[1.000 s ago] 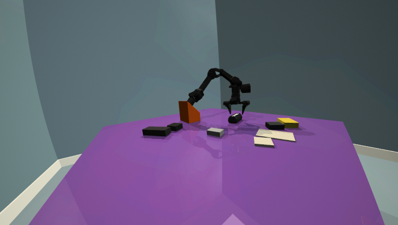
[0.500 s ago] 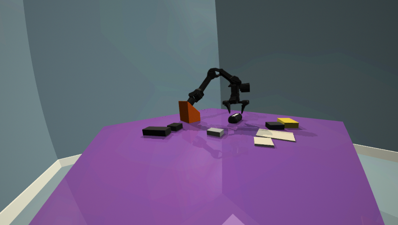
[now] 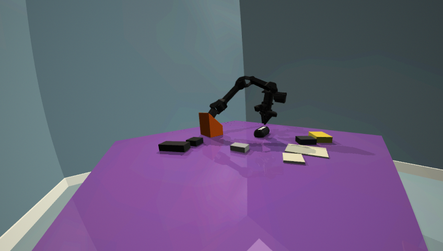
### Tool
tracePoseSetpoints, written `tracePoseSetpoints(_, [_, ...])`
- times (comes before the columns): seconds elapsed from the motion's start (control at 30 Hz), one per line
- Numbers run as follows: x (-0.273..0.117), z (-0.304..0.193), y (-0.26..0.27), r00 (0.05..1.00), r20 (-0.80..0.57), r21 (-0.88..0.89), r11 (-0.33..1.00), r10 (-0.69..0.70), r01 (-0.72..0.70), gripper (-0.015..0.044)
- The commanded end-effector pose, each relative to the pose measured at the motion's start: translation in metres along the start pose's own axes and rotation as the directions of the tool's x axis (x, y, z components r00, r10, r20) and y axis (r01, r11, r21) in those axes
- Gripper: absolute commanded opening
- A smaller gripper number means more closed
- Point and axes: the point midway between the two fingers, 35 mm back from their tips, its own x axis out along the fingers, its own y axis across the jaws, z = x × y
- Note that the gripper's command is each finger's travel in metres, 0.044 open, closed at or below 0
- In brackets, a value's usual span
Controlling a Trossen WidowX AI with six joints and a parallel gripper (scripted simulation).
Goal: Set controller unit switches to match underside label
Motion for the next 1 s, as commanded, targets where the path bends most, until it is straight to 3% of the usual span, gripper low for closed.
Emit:
tracePoseSetpoints(0.0, [-0.008, -0.004, 0.000, 0.997, 0.045, 0.316, 0.948, -0.062, 0.045, 0.0046])
tracePoseSetpoints(0.07, [-0.013, -0.007, 0.000, 0.993, 0.069, 0.492, 0.869, -0.100, 0.053, 0.0000])
tracePoseSetpoints(0.2, [-0.021, -0.009, -0.002, 0.984, 0.095, 0.685, 0.727, -0.149, 0.044, 0.0000])
tracePoseSetpoints(0.83, [-0.021, -0.009, -0.002, 0.984, 0.095, 0.685, 0.727, -0.149, 0.044, 0.0000])
tracePoseSetpoints(0.9, [-0.020, -0.009, -0.002, 0.985, 0.094, 0.670, 0.741, -0.144, 0.044, 0.0053])
tracePoseSetpoints(0.97, [-0.018, -0.010, -0.007, 0.991, 0.083, 0.545, 0.837, -0.108, 0.045, 0.0105])
